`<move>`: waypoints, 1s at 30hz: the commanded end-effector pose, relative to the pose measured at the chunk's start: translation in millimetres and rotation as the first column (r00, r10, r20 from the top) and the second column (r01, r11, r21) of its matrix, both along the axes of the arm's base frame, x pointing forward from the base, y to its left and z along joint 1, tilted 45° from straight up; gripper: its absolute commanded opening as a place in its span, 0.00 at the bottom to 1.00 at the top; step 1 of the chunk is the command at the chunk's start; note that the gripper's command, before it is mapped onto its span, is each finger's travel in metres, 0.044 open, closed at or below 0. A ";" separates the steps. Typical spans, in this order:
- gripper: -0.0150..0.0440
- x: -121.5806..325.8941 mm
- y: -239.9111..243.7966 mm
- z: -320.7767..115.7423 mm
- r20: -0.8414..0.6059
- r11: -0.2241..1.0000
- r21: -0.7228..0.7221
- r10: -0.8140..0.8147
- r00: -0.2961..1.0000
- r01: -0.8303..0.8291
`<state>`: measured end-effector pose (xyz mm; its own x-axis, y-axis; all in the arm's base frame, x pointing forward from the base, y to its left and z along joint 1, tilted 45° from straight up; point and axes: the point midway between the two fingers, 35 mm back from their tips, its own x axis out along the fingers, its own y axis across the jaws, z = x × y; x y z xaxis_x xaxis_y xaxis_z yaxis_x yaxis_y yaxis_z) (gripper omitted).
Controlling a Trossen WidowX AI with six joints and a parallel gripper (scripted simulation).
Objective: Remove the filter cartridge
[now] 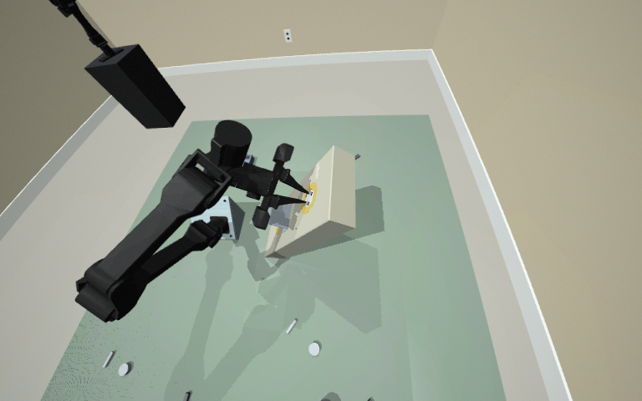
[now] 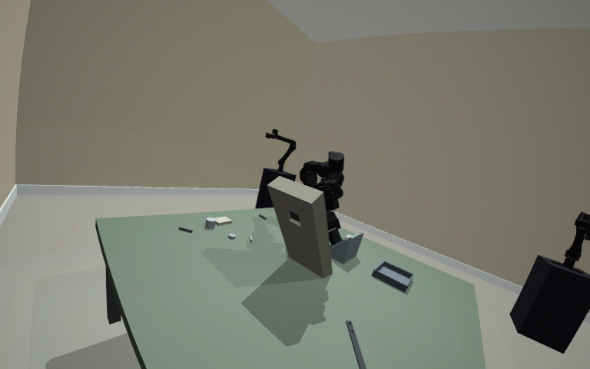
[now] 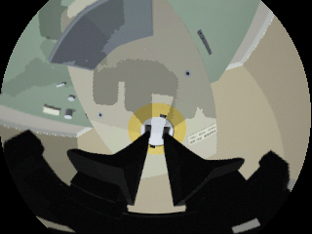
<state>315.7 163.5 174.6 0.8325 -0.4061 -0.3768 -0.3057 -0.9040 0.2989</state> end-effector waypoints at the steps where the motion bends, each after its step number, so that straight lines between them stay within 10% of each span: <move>1: 0.41 0.2 0.5 -1.0 -0.004 1.000 0.002 0.004 1.000 -0.004; 30: 0.41 2.9 0.0 -2.4 -0.003 1.000 0.002 0.004 1.000 -0.004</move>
<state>318.4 162.9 173.3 0.8328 -0.4059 -0.3764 -0.3059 -0.9042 0.2982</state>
